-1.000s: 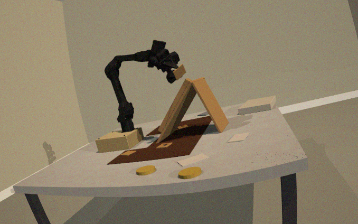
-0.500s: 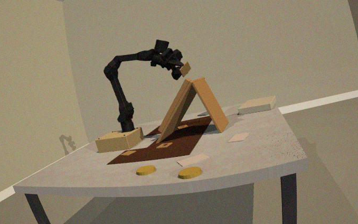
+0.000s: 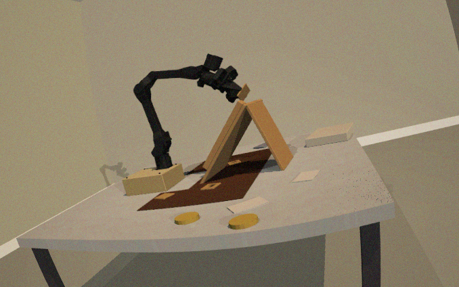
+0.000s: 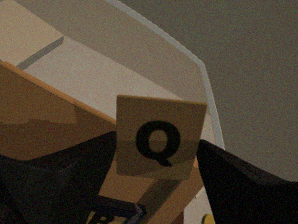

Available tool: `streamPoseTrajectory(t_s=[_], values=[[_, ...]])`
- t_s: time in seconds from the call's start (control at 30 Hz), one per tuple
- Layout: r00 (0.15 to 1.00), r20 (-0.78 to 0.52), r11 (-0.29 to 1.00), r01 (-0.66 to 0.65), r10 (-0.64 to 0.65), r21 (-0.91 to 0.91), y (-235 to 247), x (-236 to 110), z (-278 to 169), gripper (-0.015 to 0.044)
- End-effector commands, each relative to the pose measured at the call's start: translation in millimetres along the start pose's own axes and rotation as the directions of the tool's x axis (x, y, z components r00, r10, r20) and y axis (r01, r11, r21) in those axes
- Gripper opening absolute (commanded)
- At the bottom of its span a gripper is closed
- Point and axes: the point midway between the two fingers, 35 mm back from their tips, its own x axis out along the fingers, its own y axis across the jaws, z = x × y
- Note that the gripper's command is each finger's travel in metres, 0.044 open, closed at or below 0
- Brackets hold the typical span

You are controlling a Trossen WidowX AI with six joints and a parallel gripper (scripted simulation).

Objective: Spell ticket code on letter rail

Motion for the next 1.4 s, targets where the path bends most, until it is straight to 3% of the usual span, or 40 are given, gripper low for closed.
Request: streamPoseTrajectory(t_s=[0.0, 0.47, 0.63, 0.83, 1.37], values=[[1.000, -0.007, 0.998, -0.029, 0.029, 0.055, 20, -2, 1, 0.0000], [0.988, -0.002, 0.959, -0.150, 0.155, 0.242, 100, -25, 11, 0.0000], [0.985, 0.007, 0.969, -0.172, 0.173, 0.176, 113, -32, 13, 0.0000], [0.979, 0.000, 0.954, -0.197, 0.202, 0.224, 133, -40, 12, 0.0000], [0.949, -0.032, 0.856, -0.267, 0.313, 0.443, 219, -86, -3, 0.0000]])
